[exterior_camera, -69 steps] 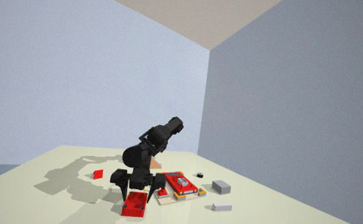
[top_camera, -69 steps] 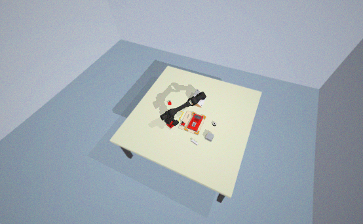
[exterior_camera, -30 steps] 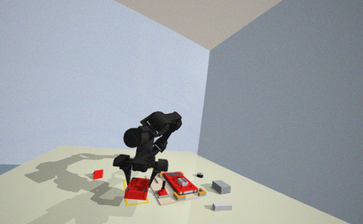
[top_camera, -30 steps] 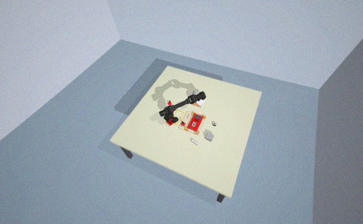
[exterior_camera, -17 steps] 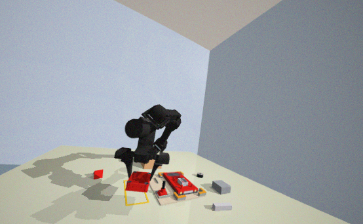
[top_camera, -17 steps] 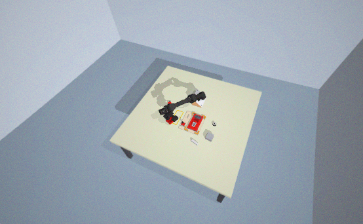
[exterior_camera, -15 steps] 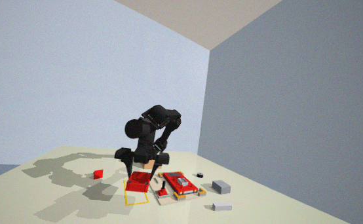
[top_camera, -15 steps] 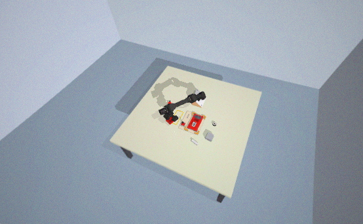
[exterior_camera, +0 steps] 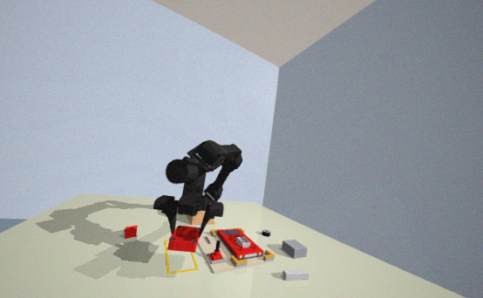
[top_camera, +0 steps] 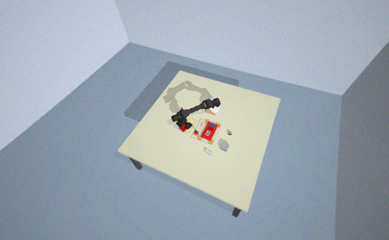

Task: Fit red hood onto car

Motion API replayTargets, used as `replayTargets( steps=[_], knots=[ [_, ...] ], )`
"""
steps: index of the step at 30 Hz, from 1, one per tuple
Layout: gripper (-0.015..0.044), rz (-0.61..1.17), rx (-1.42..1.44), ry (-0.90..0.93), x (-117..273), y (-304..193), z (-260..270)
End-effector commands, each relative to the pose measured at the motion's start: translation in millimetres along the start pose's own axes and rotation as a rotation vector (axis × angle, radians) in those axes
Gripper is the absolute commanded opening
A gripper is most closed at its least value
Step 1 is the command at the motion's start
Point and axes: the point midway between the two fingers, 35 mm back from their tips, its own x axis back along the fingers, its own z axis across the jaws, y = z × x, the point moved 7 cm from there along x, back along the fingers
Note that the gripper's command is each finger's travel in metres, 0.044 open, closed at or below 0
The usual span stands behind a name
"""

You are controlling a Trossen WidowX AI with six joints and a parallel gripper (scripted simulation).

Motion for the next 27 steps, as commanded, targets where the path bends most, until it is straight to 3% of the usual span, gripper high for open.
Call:
replayTargets(
  steps=[1,21,27],
  knots=[
    [0.0,-0.006,0.006,-0.005,3.2,-5.8,-0.5],
    [0.0,-0.005,0.006,-0.007,2.5,-34.4,-4.9],
    [0.0,-0.005,0.006,-0.007,-15.8,-32.6,-5.1]
  ],
)
